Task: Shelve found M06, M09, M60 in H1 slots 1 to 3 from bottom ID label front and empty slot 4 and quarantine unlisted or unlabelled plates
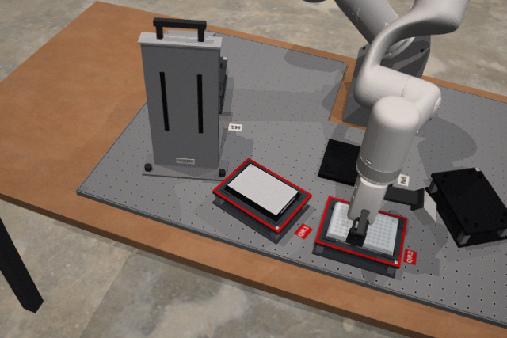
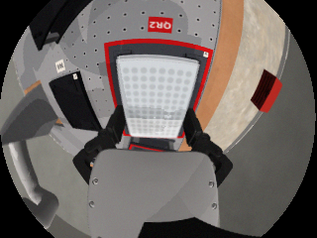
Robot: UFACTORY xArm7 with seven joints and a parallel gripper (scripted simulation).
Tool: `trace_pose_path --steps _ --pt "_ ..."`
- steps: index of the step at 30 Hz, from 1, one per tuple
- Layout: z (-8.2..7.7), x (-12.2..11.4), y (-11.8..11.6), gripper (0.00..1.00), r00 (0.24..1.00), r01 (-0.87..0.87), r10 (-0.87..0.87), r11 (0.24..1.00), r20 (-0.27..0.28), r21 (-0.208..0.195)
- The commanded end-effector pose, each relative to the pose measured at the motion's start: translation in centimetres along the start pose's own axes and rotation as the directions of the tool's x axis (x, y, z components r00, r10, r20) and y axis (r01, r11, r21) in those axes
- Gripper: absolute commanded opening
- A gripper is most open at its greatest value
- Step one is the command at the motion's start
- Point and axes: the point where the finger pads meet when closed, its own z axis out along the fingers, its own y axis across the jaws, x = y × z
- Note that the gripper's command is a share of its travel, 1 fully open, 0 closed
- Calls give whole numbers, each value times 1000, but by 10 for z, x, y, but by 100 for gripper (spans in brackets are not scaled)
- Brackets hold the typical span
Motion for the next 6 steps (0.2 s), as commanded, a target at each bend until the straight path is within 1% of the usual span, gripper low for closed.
trace_pose_path --steps 1,6 --pt "-2 1 2 100 1000 0 0 1000 -2 -4" --pt "-2 1 2 100 1000 0 0 1000 -2 -4"
